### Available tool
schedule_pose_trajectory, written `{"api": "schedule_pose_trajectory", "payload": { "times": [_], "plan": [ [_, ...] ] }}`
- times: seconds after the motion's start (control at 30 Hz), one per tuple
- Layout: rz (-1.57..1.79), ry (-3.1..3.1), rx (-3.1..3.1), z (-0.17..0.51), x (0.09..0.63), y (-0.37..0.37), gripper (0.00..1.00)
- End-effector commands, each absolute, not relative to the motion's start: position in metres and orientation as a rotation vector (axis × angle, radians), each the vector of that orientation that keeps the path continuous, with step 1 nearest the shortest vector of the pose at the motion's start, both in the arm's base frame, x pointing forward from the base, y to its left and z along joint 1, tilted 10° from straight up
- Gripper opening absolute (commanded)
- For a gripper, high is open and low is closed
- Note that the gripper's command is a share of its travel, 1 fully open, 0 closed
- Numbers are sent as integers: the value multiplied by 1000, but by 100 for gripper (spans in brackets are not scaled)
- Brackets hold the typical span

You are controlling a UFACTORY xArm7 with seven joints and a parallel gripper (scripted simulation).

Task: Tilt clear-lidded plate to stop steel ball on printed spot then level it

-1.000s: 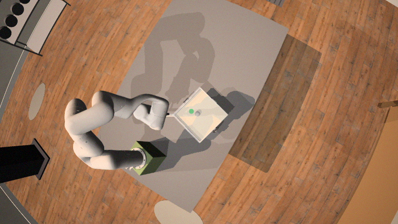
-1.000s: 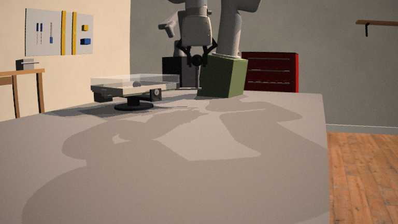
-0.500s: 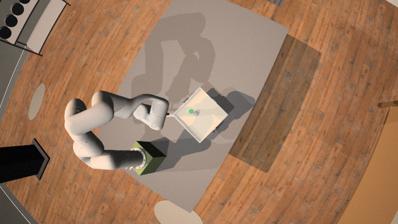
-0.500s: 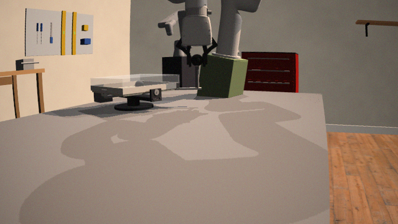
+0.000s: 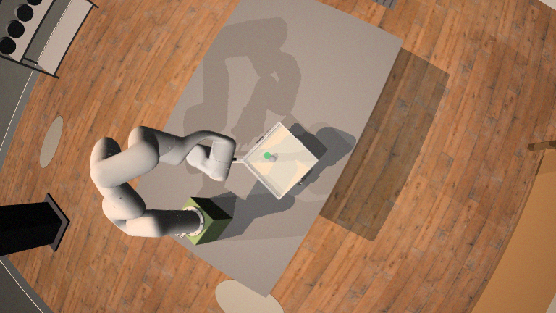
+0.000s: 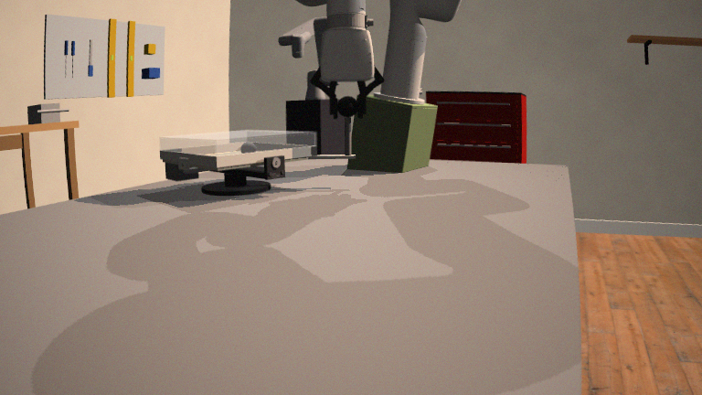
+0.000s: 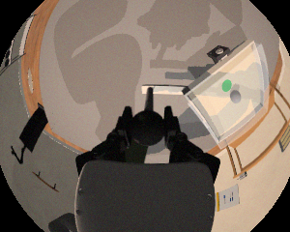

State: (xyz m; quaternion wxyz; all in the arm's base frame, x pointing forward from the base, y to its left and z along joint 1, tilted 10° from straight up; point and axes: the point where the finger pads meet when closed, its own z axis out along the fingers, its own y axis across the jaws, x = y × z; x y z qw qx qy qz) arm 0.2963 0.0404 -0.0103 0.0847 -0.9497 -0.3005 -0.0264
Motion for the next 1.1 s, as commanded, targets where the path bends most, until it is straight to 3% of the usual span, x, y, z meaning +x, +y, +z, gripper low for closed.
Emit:
{"api": "schedule_pose_trajectory", "payload": {
  "times": [0.0,1.07],
  "plan": [
    [-88,-896,-2831,-10,295,38,0],
    [-88,-896,-2831,-9,298,40,0]
  ]
}}
